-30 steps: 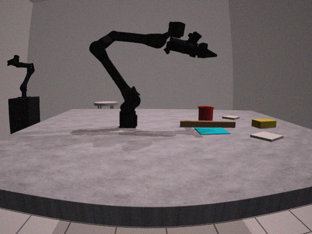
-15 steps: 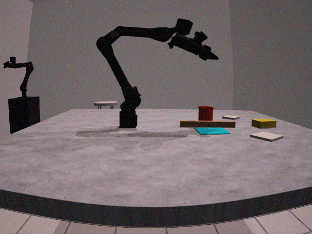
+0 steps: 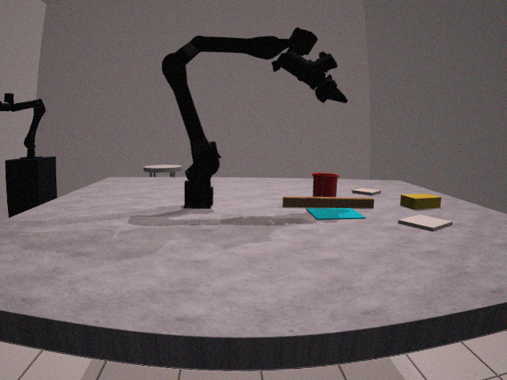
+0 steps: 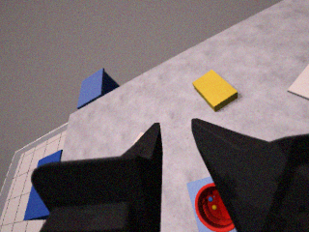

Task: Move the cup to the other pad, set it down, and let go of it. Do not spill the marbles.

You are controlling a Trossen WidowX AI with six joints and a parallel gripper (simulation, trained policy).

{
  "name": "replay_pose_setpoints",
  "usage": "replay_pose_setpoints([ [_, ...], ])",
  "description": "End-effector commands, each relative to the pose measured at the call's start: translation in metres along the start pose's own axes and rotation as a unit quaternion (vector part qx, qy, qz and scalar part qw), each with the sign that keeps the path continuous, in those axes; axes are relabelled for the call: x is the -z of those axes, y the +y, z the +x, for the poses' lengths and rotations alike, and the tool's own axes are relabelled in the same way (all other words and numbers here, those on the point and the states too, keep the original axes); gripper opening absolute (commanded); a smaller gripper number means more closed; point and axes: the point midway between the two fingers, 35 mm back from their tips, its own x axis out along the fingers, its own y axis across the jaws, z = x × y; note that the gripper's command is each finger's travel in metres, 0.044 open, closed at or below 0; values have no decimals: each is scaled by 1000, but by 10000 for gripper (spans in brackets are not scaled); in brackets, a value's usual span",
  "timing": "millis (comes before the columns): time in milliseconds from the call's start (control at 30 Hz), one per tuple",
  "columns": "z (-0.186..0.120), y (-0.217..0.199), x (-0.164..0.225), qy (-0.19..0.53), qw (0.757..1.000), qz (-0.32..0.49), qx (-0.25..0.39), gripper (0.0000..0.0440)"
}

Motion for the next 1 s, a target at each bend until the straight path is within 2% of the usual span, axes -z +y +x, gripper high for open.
replay_pose_setpoints([
  [0,3,4,1,19,1000,23,5,118],
  [467,15,9,14,105,987,108,48,121],
  [967,27,3,35,187,958,181,123,115],
])
